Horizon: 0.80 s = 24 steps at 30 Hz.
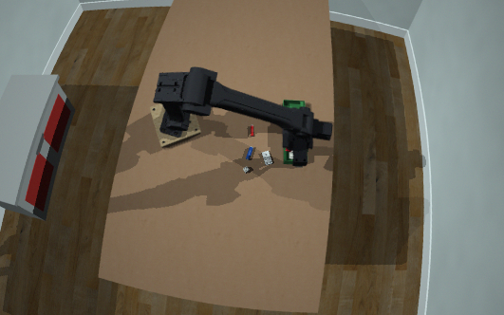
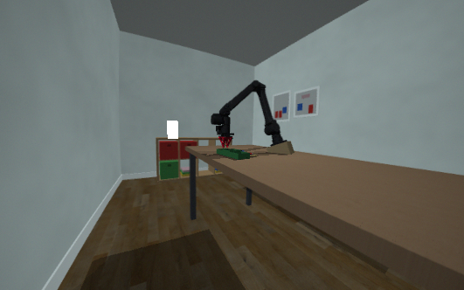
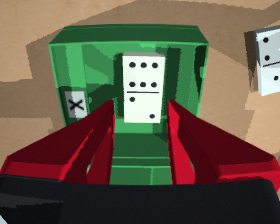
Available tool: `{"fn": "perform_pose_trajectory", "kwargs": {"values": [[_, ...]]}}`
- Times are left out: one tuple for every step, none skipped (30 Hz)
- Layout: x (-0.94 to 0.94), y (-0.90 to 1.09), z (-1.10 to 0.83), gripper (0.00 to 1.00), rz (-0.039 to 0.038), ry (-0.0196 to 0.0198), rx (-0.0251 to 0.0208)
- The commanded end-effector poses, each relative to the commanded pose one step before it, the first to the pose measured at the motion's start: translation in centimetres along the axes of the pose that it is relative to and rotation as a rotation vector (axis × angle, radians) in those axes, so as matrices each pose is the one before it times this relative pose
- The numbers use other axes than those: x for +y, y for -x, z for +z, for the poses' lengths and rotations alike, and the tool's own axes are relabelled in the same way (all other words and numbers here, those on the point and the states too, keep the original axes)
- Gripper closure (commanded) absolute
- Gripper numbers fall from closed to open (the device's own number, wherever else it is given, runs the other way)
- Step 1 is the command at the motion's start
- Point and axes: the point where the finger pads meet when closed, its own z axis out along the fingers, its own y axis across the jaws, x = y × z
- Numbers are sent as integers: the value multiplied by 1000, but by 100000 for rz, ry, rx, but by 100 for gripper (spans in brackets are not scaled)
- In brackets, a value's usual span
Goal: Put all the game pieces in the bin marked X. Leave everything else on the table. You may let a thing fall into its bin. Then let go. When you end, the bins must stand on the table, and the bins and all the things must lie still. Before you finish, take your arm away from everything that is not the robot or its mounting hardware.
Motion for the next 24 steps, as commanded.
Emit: {"fn": "perform_pose_trajectory", "kwargs": {"values": [[2373, 174, -3171, 70, 1568, 6403, -681], [-173, -61, 16, 70, -113, -342, 19], [191, 68, -629, 70, 137, 382, -80], [20, 14, -526, 70, 20, 37, -21], [0, 0, 0, 70, 0, 0, 0], [0, 0, 0, 70, 0, 0, 0], [26, -9, -495, 70, 19, 38, 24], [-159, -260, 660, 70, -557, -1632, 129], [-176, -297, 734, 70, -610, -1780, 217], [0, -25, -1, 70, 0, 4, 56], [-1464, -423, 887, 70, -1005, -2971, 227], [-338, -110, 211, 70, -230, -678, 72], [-172, -48, 109, 70, -115, -328, 24], [204, 166, -294, 70, 413, 823, -81], [-6, 58, -181, 70, 152, 427, -34], [-35, -24, -42, 70, -41, 81, 3], [-47, -45, 17, 70, -91, -65, 14], [-55, -19, 28, 70, -32, -94, 5], [-55, -19, 28, 70, -31, -92, 4], [-53, -18, 26, 70, -30, -88, 4], [-54, -19, 27, 70, -31, -91, 4], [0, 0, 0, 70, 0, 0, 0], [0, 0, 0, 70, 0, 0, 0], [106, 26, -72, 70, 80, 235, -19]]}}
